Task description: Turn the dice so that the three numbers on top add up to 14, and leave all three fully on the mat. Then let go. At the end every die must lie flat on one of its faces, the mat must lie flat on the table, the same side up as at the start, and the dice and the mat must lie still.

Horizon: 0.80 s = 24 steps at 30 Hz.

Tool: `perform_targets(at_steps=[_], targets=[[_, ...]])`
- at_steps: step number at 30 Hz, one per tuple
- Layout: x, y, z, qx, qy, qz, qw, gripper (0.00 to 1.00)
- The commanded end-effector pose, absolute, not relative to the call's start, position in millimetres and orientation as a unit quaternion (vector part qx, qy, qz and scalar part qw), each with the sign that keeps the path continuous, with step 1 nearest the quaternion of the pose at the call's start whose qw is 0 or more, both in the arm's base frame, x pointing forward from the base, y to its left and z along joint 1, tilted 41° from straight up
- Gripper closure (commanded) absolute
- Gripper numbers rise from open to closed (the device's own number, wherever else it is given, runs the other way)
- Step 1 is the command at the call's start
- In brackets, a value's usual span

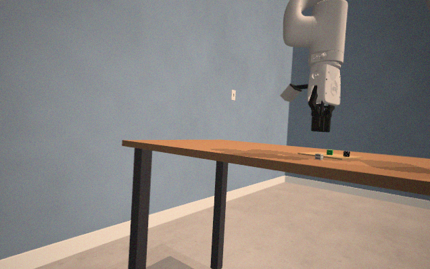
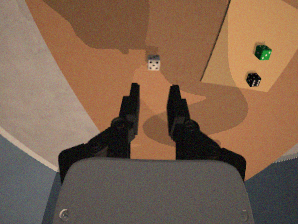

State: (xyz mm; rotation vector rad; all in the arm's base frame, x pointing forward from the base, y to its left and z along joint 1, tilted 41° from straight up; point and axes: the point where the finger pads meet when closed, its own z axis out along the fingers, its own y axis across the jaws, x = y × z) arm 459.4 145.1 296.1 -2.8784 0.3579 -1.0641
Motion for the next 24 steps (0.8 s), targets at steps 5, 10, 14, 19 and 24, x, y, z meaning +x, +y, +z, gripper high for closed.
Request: perform_targets(at_steps=[5,10,14,19,24], targets=[[459.7,145.3,296.7,-0.931,0.116,-0.345,0.026,0.69],[460.0,145.3,296.3,-0.931,0.116,-0.345,0.026,0.69],[461.0,145.2,295.1,-0.931,0.116,-0.345,0.026,0.69],[463.2,145.1,292.4,-0.931,0.116,-0.345,0.026,0.69],[465.2,145.0,289.9,-0.931,0.116,-0.345,0.026,0.69]])
